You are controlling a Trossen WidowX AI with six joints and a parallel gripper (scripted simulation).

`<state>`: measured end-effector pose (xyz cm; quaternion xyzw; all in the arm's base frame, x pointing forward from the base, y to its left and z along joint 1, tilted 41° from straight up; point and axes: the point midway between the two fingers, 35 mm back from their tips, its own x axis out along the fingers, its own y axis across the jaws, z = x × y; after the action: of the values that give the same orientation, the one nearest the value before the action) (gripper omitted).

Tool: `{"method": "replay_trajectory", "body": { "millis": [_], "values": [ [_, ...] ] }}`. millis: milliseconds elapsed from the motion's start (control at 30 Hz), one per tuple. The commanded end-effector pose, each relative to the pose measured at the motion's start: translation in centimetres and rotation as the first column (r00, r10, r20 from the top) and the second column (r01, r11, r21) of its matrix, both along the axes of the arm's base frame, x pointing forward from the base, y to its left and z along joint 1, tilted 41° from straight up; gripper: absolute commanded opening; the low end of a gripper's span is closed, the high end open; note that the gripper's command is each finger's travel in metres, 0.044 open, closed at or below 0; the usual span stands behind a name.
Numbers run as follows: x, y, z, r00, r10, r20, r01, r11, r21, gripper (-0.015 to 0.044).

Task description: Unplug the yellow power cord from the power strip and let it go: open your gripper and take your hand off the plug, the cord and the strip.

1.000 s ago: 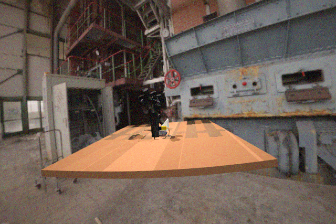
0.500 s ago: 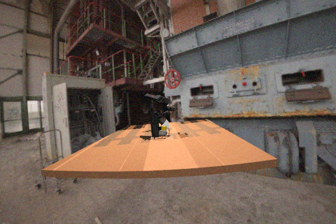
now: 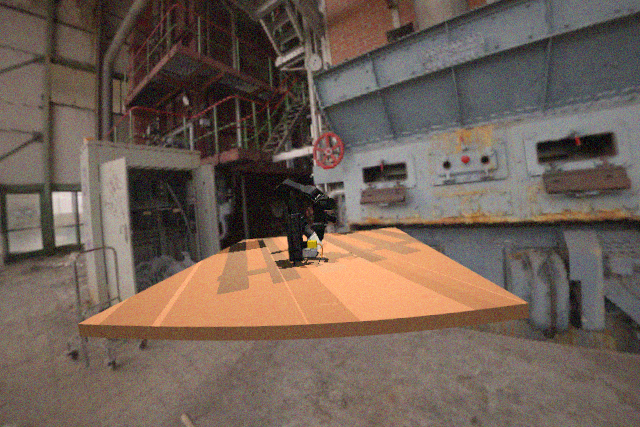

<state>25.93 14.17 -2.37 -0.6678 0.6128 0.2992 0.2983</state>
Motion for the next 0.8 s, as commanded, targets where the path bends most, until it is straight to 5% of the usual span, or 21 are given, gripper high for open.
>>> {"method": "replay_trajectory", "body": {
  "millis": [0,767],
  "values": [
    [0.0,-0.4,0.3,1.0,-0.004,0.003,0.004,1.0,-0.007,0.016],
    [0.1,-3.1,2.6,1.0,-0.004,0.003,0.004,1.0,-0.01,0.016]
  ]
}}
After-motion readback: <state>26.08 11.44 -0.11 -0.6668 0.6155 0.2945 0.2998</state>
